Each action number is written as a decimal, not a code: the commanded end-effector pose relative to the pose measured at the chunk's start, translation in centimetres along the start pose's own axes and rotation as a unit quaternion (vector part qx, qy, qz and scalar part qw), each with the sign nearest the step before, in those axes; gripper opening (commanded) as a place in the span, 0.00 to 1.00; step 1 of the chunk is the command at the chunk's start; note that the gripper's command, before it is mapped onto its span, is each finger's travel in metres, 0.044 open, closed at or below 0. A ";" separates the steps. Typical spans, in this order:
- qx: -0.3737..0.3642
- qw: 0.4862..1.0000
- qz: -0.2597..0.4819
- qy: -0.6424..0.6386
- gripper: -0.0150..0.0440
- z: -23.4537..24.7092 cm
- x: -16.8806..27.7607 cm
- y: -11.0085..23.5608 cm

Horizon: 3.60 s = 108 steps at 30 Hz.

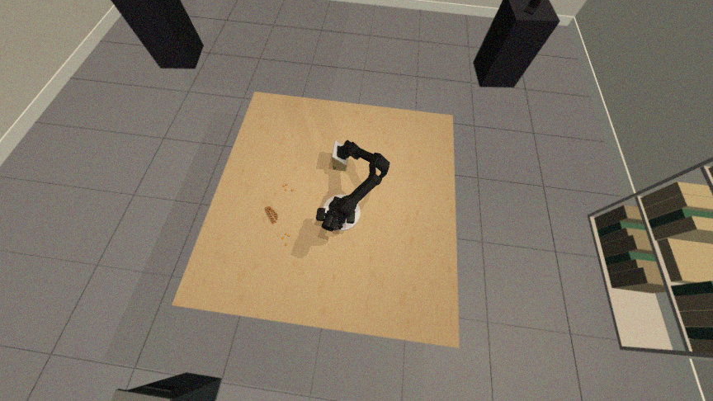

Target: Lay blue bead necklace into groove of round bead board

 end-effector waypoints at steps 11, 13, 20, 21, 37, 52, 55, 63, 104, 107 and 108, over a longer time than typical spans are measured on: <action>0.000 1.000 0.000 0.000 0.25 0.0 0.0 -0.1; 0.000 1.000 0.000 0.000 0.25 0.0 0.0 -0.1; 0.000 1.000 0.000 0.000 0.25 0.0 0.0 -0.1; 0.000 1.000 0.000 0.000 0.25 0.0 0.0 -0.1; 0.000 1.000 0.000 0.000 0.25 0.0 0.0 -0.1; -0.002 1.000 0.001 -0.003 0.25 -0.7 0.0 0.5; -0.001 1.000 0.001 -0.003 0.25 -1.2 -0.1 0.5; -0.002 1.000 0.001 -0.003 0.25 -1.2 -0.1 0.4; -0.002 1.000 0.002 -0.003 1.00 -1.1 -0.1 0.1; -0.002 1.000 0.002 -0.003 1.00 -1.1 -0.1 0.1; -0.002 1.000 0.002 -0.003 1.00 -1.1 -0.1 0.1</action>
Point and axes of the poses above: the point midway between the two fingers, 35 mm back from their tips, its own y axis back along the fingers, its own z axis across the jaws, x = y × z, the point moved 6 cm from there along y, back along the fingers, and after that the axes turned 11 degrees about y, right-handed, at the moved point
